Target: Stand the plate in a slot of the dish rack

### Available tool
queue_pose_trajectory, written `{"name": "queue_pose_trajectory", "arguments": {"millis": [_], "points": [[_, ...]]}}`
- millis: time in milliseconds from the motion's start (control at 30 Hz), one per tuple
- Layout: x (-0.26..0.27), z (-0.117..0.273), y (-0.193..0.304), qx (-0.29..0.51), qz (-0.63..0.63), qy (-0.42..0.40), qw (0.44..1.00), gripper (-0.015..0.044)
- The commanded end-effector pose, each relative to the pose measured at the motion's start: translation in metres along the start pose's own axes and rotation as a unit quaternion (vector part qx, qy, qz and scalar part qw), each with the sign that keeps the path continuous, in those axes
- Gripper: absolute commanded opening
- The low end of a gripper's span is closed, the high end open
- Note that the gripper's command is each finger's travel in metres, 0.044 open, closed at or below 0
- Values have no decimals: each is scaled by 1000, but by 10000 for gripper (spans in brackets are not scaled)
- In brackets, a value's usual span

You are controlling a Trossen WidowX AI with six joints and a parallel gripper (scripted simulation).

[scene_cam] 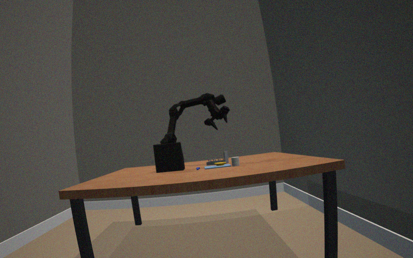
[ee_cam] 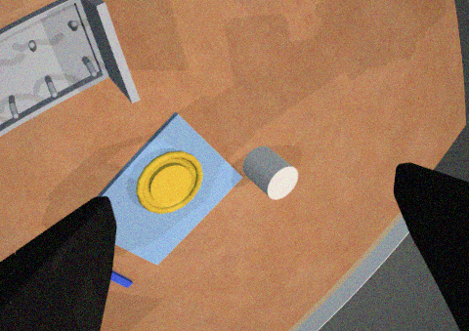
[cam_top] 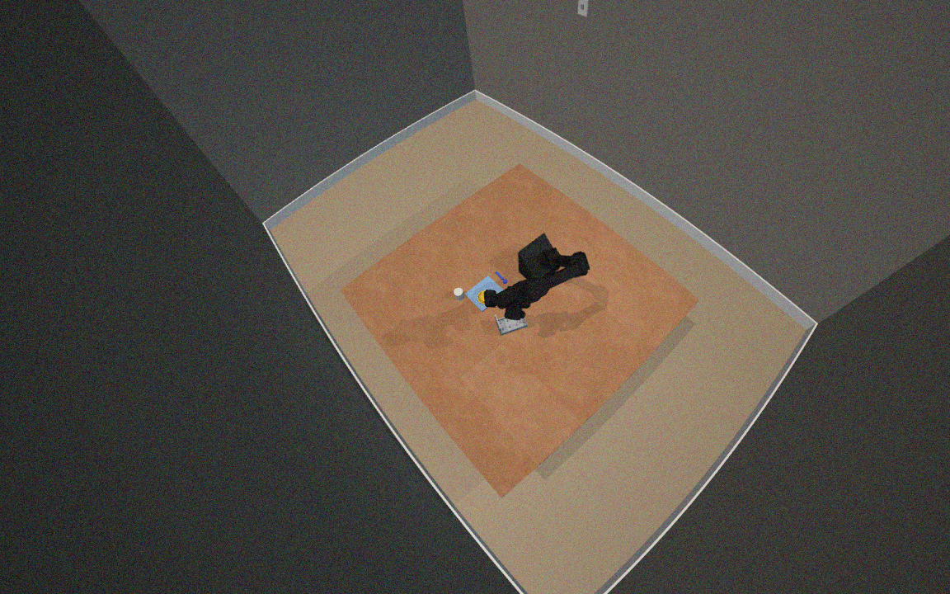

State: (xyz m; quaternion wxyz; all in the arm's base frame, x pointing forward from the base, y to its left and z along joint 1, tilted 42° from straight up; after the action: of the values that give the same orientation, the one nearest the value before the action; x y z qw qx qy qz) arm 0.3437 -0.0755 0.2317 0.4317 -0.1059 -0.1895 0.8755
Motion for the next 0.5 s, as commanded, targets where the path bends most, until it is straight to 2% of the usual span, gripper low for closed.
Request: {"name": "queue_pose_trajectory", "arguments": {"millis": [0, 467], "points": [[-15, -19, 18, 13, -61, -35, 997, 400], [-49, -75, 88, 46, -258, -145, 954, 400]]}}
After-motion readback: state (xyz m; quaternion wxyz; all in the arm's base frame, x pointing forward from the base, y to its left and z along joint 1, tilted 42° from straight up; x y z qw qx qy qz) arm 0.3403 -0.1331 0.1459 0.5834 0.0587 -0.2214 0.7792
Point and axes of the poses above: the point midway between the two fingers, 35 mm back from their tips, its own z axis back along the fingers, its own x axis across the jaws, y = z × x, the point moved 2 cm from there along z, back along the fingers, and after that the axes turned 7 degrees about -z, right-handed, at the moved point
